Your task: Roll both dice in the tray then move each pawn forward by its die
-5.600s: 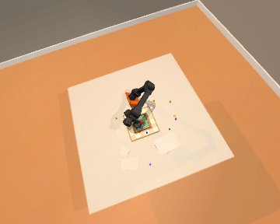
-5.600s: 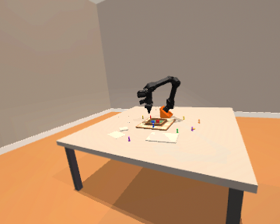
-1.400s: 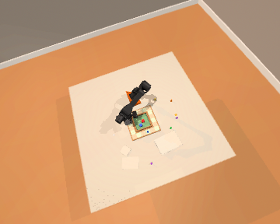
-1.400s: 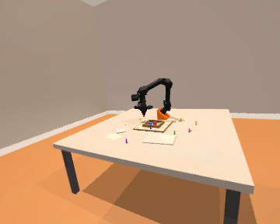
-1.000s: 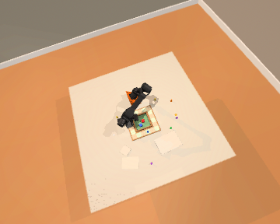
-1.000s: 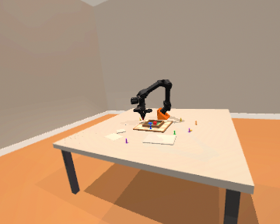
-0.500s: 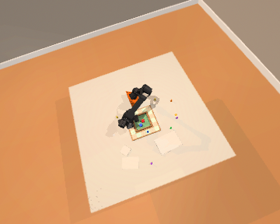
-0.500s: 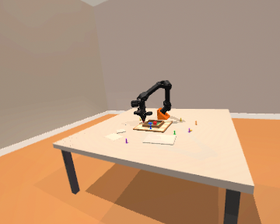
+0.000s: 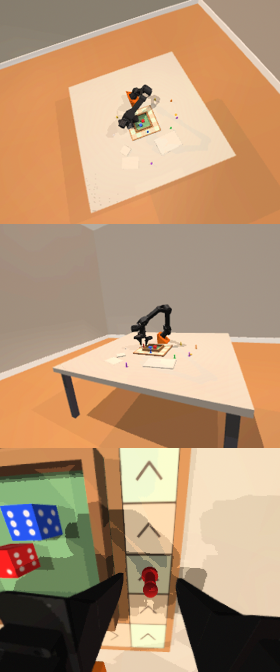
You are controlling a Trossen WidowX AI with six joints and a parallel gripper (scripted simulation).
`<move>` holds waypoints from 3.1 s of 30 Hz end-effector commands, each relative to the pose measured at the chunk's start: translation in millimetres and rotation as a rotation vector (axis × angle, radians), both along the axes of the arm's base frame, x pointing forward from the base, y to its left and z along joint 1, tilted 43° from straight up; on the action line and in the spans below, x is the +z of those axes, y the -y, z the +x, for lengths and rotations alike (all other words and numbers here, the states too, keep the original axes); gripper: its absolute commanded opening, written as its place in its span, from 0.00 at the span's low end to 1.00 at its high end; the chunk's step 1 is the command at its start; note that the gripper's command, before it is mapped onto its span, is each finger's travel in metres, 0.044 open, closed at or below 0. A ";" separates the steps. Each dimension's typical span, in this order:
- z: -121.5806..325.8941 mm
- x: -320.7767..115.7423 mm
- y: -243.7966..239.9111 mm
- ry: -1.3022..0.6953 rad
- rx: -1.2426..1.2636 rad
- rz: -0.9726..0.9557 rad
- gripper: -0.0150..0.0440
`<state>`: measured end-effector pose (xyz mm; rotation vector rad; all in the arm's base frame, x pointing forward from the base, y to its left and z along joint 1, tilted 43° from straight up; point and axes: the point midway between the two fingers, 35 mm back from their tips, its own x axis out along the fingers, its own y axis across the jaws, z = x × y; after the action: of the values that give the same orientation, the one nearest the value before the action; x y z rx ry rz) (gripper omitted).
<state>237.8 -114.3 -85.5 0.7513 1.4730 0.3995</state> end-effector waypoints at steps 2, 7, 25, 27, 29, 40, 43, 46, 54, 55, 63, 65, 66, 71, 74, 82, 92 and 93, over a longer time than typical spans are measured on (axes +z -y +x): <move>0.4 0.5 0.8 0.002 0.001 -0.002 0.88; -3.8 27.2 24.9 -0.003 -0.003 0.003 1.00; 138.6 127.1 -39.3 -0.132 -0.154 0.028 0.59; 143.5 131.9 -44.7 -0.137 -0.159 0.032 0.59; 143.5 131.9 -44.7 -0.137 -0.159 0.032 0.59; 146.8 120.1 -53.6 -0.137 -0.158 0.033 0.59; 147.2 118.3 -55.2 -0.137 -0.158 0.033 0.59; 147.9 114.6 -58.5 -0.137 -0.159 0.033 0.59; 149.5 104.9 -67.3 -0.137 -0.159 0.033 0.59; 149.7 103.7 -68.4 -0.137 -0.159 0.033 0.59; 150.6 94.3 -77.5 -0.136 -0.158 0.034 0.59; 150.8 91.9 -79.8 -0.136 -0.158 0.034 0.59; 150.9 91.0 -80.7 -0.136 -0.158 0.034 0.59; 150.9 90.2 -81.4 -0.136 -0.158 0.035 0.46; 150.9 90.2 -81.4 -0.136 -0.158 0.035 0.33; 151.0 90.8 -80.8 -0.136 -0.158 0.034 0.25; 151.1 125.3 -46.0 -0.137 -0.160 0.028 0.25; 150.7 129.2 -42.4 -0.137 -0.160 0.028 0.25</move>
<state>388.3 -58.9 32.6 0.9332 1.5310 0.2560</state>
